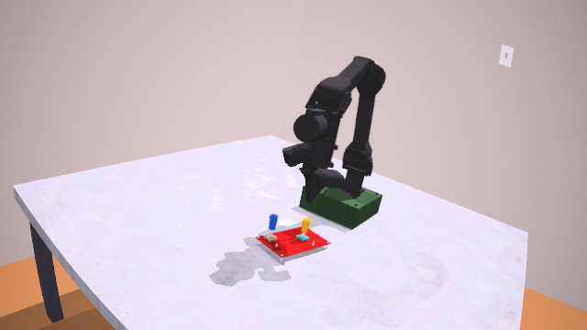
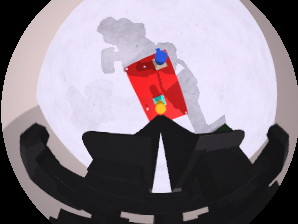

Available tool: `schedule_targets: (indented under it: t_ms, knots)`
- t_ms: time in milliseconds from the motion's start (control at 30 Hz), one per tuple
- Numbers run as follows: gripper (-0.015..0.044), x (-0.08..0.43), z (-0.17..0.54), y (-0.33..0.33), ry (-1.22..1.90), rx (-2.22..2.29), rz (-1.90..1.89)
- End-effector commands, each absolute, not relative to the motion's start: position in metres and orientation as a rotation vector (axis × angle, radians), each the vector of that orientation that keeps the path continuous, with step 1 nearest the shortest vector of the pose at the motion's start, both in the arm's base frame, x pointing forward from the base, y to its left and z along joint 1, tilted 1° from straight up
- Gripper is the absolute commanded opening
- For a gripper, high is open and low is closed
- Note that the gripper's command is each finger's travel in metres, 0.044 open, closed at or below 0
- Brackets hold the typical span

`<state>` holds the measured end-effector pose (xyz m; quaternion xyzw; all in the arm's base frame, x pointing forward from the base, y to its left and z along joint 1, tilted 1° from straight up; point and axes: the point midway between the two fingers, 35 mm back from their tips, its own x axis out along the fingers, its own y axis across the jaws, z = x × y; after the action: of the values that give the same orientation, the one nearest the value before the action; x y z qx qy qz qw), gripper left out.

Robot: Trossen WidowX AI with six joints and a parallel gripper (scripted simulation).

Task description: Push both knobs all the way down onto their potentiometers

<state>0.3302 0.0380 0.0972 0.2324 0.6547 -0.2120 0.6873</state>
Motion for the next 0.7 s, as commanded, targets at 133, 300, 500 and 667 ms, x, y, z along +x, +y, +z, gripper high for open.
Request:
schedule_targets:
  t_ms: [133, 300, 500, 667]
  knots:
    - [0.0, 0.325, 0.075, 0.039, 1.499, 0.503, -0.475]
    - [0.0, 0.325, 0.073, 0.039, 1.499, 0.503, -0.475]
    - [0.0, 0.325, 0.069, 0.039, 1.499, 0.503, -0.475]
    - [0.0, 0.325, 0.061, 0.04, 1.499, 0.503, -0.475]
